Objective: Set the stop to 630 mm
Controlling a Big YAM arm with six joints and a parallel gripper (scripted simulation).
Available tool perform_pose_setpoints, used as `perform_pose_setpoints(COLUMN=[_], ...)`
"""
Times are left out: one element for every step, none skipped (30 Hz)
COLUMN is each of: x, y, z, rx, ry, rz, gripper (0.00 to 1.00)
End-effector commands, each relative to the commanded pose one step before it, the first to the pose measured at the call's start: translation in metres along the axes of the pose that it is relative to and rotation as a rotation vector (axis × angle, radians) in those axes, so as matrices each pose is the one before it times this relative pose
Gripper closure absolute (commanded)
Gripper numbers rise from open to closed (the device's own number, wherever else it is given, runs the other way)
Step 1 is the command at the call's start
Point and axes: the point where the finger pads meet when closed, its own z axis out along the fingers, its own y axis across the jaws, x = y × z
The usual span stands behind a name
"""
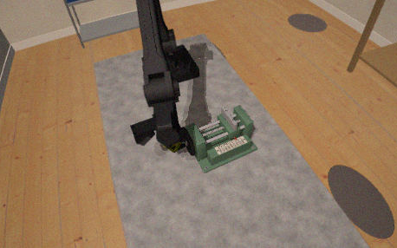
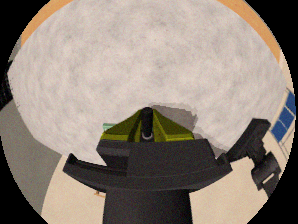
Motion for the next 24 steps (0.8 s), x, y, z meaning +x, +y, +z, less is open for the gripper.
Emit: perform_pose_setpoints(x=[-0.00128, 0.00000, 0.00000, -0.00602, 0.00204, 0.00016, -0.00034, -0.00006, -0.00033, 0.00041, 0.00138, 0.00211, 0.00125, 0.00015, -0.00009, -0.00014, 0.00006, 0.00001, 0.00000, 0.00000, -0.00055, 0.00008, 0.00003, 0.00002], y=[0.03015, 0.00000, 0.00000, 0.00428, 0.00185, 0.00238, 0.00120, 0.00007, -0.00005, 0.00049, -0.00028, -0.00056, 0.00075, 0.00247, 0.00382, 0.00379, 0.00255, 0.00248, 0.00000, 0.00000, 0.00450, 0.00136, 0.00082, 0.00035], z=[0.00664, 0.00000, 0.00000, 0.00094, 0.00041, 0.00028, 0.00014, 0.00003, -0.00001, -0.00020, -0.00046, -0.00076, -0.00099, -0.00117, -0.00132, -0.00136, -0.00130, -0.00117, 0.00000, 0.00000, -0.00098, -0.00068, -0.00041, -0.00018], rx=[-0.00519, 0.00000, 0.00000, -0.01183, 0.00273, -0.00397, -0.00289, 0.00001, 0.00005, -0.00010, 0.00555, 0.00933, 0.00531, -0.00097, -0.00541, -0.00492, -0.00021, -0.00101, 0.00000, 0.00000, -0.01095, -0.00017, -0.00007, -0.00004], ry=[-0.00327, 0.00000, 0.00000, -0.00413, 0.00099, -0.00199, -0.00085, -0.00001, -0.00005, 0.00006, 0.00179, 0.00293, 0.00198, 0.00081, -0.00014, -0.00056, 0.00001, -0.00021, 0.00000, 0.00000, -0.00227, 0.00021, 0.00000, 0.00004], rz=[0.00327, 0.00000, 0.00000, 0.01234, -0.00398, -0.00092, 0.00054, 0.00014, 0.00072, -0.00090, -0.00245, -0.00370, -0.00207, 0.00004, 0.00029, 0.00027, 0.00001, 0.00005, 0.00000, 0.00000, 0.00061, 0.00000, 0.00000, 0.00000], gripper=[0.94, 0.94, 0.94, 0.94, 0.94, 0.94, 0.94, 0.94, 0.94, 0.94, 0.94, 0.94, 0.94, 0.94, 0.94, 0.94, 0.94, 0.94, 0.94, 0.94, 0.94, 0.94, 0.94, 0.94])
